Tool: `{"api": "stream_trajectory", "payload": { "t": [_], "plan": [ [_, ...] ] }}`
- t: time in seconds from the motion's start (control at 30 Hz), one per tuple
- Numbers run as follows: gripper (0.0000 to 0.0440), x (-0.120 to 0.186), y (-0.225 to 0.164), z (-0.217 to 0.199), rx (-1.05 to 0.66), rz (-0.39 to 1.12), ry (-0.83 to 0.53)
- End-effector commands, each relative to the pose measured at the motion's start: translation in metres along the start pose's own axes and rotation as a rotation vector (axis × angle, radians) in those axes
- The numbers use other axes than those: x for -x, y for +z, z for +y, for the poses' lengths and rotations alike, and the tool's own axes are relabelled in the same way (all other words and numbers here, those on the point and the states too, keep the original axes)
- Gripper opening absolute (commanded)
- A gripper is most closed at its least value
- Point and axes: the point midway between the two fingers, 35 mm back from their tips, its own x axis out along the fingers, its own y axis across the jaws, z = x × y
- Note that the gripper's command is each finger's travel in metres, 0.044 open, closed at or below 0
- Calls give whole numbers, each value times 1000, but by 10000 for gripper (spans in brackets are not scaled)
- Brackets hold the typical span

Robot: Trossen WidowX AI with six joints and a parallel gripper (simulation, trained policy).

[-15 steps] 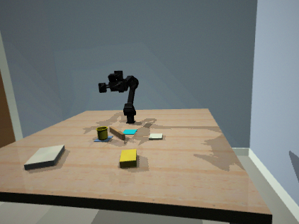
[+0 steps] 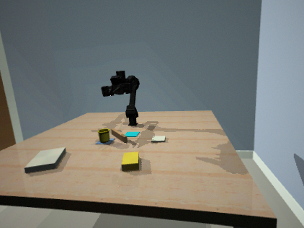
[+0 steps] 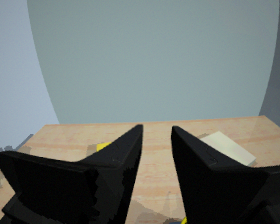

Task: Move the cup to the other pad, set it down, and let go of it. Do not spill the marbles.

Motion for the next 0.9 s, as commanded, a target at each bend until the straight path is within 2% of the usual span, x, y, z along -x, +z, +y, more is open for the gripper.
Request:
{"api": "stream_trajectory", "payload": {
  "t": [0.0,0.87],
  "plan": [
    [96,-4,-3,4,-21,37,6],
    [101,-30,-31,38,-170,421,19]
  ]
}}
